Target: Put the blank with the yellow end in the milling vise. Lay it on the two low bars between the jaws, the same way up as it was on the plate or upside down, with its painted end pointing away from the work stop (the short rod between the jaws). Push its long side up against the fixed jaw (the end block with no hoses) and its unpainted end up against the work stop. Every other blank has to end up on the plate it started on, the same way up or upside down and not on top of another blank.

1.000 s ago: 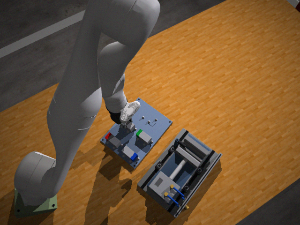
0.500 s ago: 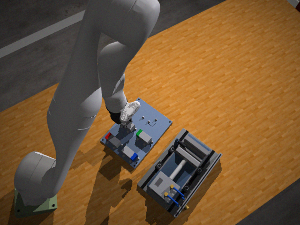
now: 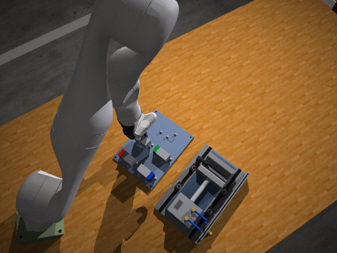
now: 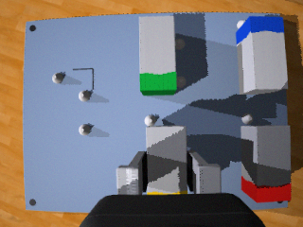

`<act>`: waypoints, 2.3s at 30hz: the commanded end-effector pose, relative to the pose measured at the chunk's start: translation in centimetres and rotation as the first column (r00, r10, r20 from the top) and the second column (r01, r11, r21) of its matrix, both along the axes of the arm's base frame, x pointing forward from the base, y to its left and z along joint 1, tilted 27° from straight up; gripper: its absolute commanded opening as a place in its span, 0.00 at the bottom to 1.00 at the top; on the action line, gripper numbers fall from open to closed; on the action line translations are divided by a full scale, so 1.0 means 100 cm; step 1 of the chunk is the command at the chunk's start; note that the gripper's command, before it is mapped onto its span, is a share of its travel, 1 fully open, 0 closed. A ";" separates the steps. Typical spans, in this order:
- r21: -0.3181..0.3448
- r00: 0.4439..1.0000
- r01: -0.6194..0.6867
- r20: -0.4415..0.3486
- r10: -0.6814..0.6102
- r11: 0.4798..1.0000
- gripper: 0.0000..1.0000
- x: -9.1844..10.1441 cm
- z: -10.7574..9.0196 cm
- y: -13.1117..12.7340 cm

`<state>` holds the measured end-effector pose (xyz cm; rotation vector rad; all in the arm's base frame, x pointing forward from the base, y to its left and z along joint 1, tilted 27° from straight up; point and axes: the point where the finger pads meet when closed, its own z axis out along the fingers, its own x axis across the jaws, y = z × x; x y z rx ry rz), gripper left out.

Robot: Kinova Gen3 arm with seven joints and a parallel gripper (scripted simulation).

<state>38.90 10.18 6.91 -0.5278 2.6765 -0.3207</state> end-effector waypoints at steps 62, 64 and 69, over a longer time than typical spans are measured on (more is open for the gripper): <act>0.002 1.000 -0.003 0.001 0.003 1.000 0.00 -0.046 0.101 0.017; 0.003 1.000 -0.003 0.003 0.003 1.000 0.00 -0.046 0.104 0.018; 0.007 1.000 -0.003 0.006 0.003 1.000 0.00 -0.047 0.112 0.021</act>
